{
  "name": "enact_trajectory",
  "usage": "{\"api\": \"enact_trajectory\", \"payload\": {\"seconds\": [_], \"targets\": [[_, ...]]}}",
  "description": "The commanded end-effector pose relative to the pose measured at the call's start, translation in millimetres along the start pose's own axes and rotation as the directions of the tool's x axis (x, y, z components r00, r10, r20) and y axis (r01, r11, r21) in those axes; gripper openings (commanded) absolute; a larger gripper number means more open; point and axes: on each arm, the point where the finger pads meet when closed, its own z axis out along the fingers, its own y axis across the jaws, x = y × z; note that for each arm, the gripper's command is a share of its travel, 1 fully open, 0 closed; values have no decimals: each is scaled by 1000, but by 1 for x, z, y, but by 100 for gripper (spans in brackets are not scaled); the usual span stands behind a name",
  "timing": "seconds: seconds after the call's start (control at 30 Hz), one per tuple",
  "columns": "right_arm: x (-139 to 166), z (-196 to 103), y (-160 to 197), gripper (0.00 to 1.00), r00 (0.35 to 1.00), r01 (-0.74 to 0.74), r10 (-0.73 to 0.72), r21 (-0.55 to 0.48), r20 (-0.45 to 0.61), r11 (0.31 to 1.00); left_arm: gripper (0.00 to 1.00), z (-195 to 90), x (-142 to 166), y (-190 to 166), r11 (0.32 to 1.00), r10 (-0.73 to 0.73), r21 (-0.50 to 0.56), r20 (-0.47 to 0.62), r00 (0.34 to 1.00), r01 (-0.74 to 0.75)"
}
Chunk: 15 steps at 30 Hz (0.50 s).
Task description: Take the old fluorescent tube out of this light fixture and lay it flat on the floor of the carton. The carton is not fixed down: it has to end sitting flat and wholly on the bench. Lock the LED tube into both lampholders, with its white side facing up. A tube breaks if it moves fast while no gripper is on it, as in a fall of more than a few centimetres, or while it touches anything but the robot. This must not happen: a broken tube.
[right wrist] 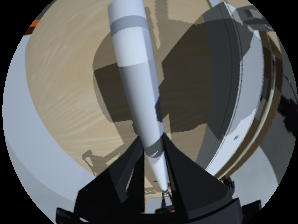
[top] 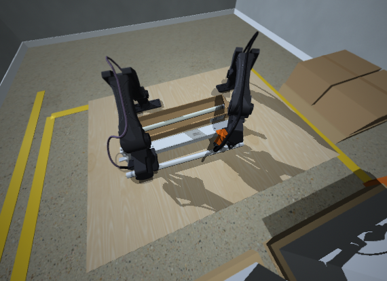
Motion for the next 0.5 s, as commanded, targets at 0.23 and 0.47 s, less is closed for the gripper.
{"api": "enact_trajectory", "payload": {"seconds": [0.23,0.47], "targets": [[-3,-13,8,11,1000,-12,12,-26,11,1000,11,-31,0,18,998,-7,-64,25,1000,9],[-2,-18,7,11,1000,-11,11,-33,11,999,11,-32,-1,17,998,-8,-60,29,1000,9]]}}
